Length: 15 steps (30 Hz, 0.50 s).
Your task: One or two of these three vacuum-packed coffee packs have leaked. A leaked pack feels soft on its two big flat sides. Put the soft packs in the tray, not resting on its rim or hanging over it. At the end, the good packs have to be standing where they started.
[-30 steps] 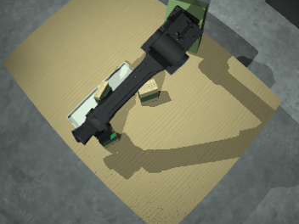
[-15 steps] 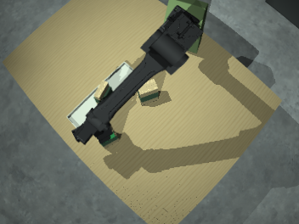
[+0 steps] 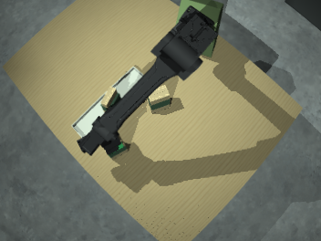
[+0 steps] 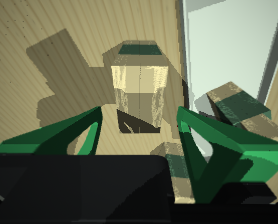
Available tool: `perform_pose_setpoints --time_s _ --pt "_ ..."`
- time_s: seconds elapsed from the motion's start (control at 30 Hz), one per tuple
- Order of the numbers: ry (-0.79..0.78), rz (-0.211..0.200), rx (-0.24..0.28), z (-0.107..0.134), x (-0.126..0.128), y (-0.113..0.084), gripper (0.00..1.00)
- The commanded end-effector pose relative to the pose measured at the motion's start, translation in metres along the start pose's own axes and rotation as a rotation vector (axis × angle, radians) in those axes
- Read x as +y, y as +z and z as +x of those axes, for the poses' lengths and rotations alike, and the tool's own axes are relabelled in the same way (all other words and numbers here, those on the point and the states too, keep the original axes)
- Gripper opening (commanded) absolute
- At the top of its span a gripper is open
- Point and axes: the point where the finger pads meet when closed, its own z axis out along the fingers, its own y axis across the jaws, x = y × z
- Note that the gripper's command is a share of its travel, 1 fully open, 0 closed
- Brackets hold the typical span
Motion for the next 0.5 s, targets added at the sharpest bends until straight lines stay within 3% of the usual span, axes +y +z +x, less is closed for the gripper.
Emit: perform_pose_setpoints --time_s 0.0,0.47 --pt "0.002 -0.008 -0.031 -0.0066 0.0051 -0.012 0.78" --pt "0.003 -0.006 -0.03 -0.005 0.0032 -0.0116 0.78"
